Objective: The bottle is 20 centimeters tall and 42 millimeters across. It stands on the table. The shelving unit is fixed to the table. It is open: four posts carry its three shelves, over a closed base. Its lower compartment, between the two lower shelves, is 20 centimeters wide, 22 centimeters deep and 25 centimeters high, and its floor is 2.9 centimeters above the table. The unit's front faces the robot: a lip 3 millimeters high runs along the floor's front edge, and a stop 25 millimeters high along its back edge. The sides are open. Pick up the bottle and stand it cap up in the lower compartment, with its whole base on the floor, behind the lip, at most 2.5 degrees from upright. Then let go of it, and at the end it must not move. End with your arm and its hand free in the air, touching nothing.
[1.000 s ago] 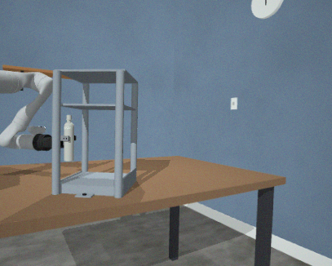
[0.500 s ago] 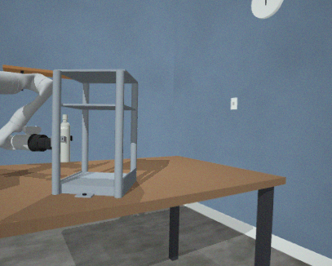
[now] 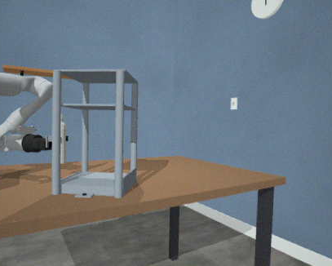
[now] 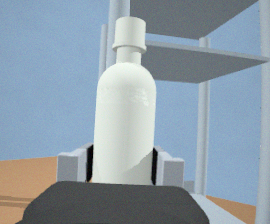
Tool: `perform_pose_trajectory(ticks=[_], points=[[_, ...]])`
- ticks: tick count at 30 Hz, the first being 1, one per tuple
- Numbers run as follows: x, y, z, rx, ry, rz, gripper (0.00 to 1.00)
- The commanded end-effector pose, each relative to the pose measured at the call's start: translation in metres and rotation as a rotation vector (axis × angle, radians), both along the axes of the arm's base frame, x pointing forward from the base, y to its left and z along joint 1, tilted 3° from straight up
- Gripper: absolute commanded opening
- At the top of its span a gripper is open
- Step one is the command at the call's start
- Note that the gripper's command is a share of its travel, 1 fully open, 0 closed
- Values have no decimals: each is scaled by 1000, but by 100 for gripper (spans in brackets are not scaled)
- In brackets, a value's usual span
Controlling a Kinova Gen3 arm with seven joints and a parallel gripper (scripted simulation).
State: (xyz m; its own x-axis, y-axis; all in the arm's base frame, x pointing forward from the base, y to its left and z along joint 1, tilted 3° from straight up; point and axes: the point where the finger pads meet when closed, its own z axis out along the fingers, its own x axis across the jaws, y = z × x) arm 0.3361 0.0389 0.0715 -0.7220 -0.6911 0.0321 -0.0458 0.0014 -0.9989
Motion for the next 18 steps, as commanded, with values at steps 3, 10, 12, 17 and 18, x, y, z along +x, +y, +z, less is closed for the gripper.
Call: perform_pose_trajectory(ticks=[3, 10, 12, 17, 18], points=[[-8, -11, 0, -10, 9, 6, 0], [-17, -24, 1, -10, 9, 6, 0], [-21, -29, 1, -10, 9, 6, 0], [-29, -40, 2, -10, 9, 6, 0], [-31, -42, 2, -10, 9, 6, 0]])
